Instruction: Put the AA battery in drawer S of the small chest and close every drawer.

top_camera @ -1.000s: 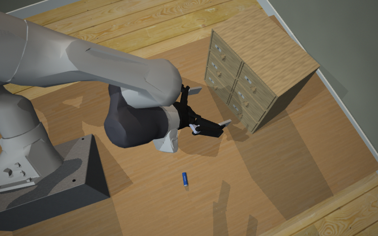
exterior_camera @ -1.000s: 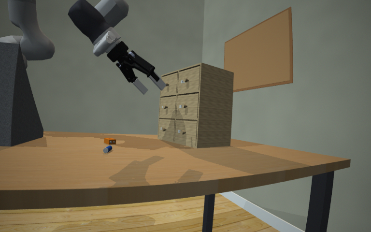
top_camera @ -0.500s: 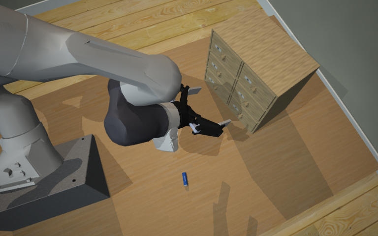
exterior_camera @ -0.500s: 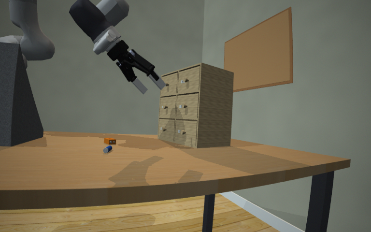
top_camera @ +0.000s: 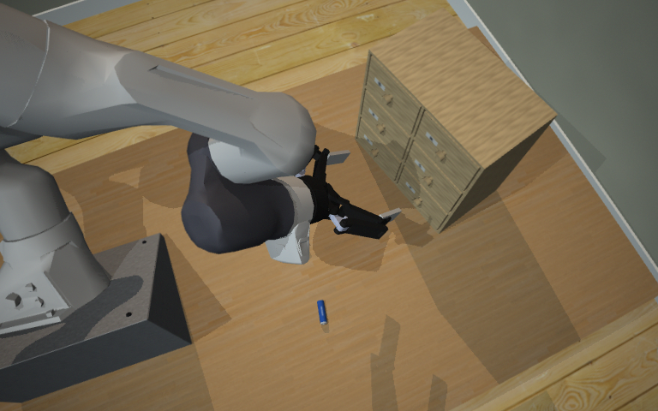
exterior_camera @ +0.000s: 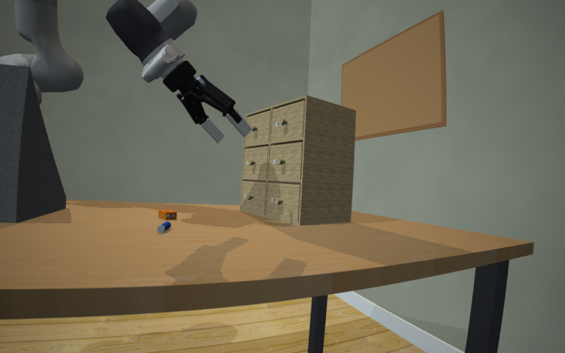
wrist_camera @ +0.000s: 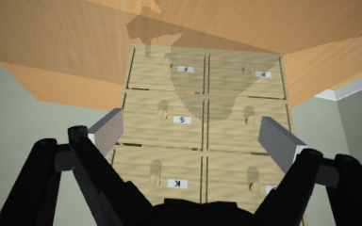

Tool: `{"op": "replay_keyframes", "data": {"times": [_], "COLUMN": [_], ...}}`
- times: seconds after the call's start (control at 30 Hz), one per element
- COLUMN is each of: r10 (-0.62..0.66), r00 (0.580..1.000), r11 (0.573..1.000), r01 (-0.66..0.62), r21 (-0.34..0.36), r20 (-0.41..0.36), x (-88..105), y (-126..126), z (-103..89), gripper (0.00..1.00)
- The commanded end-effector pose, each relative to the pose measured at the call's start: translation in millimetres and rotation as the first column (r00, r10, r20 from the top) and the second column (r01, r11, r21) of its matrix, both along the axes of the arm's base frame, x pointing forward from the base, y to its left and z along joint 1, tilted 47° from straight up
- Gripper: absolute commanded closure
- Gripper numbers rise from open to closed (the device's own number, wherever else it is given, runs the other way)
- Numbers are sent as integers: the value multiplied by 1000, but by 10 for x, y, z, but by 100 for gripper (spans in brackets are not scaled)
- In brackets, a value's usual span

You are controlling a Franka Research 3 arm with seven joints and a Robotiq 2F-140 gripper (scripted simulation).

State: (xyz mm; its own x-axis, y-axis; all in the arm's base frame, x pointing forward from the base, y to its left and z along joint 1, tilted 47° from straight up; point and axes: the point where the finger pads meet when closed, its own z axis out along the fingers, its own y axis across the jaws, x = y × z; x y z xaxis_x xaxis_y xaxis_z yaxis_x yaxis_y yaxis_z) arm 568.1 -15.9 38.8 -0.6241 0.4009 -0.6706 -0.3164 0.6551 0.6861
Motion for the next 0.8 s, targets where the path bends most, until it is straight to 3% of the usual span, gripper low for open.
{"op": "replay_keyframes", "data": {"times": [0.0, 0.77], "r10": [15, 34], "r00": [1000, 999], "r11": [1000, 999], "r01": [-15, -35], "r21": [6, -3], "r20": [-21, -38], "x": [-17, -43], "y": [-8, -32], "z": [13, 23], "gripper": [0, 0]}}
